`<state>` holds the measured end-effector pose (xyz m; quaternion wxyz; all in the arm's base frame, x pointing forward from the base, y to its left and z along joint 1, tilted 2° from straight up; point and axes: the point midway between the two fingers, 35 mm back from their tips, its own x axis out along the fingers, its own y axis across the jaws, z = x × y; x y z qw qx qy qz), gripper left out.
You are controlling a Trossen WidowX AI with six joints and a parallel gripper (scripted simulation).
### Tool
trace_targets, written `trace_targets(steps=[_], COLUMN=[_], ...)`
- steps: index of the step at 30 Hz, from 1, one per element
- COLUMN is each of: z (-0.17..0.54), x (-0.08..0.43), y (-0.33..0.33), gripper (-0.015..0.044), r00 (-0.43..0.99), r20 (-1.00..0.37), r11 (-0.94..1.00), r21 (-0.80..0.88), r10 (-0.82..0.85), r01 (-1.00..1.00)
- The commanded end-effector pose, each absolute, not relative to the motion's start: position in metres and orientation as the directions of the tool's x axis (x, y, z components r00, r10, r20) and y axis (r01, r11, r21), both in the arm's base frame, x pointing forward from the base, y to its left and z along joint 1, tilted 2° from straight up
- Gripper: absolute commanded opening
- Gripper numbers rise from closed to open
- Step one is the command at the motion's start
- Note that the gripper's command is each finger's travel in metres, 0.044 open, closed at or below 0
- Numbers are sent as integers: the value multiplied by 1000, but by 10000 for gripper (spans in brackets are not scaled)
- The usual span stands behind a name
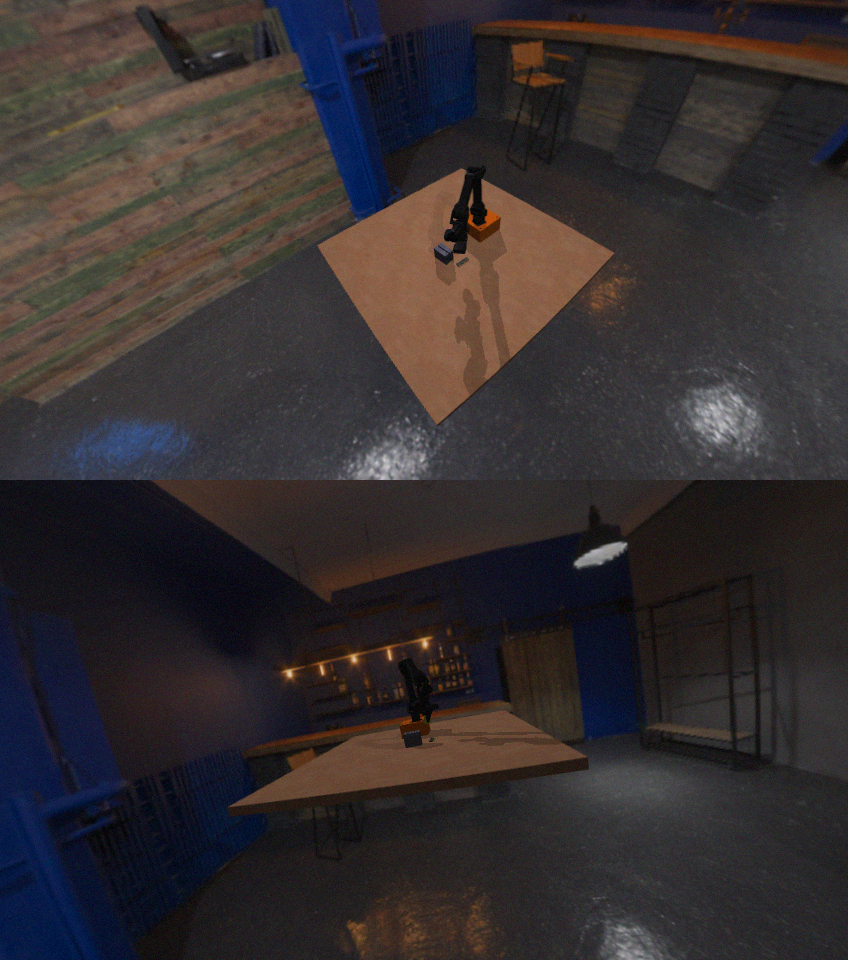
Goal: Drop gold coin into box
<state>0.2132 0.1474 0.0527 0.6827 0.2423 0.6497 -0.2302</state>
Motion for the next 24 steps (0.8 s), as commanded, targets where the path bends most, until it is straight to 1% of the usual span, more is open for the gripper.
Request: trace_targets(steps=[1,8,14,24], z=[53,53,53,53], x=[214,215,215,222], y=[147,147,147,141], gripper=[0,0,0,0], r00=[49,49,49,49], r20=[-999,-999,-999,-999], r11=[690,498,315,294], r21=[34,41,45,46], r10=[-2,-3,-3,-3], r01=[723,866,948,955])
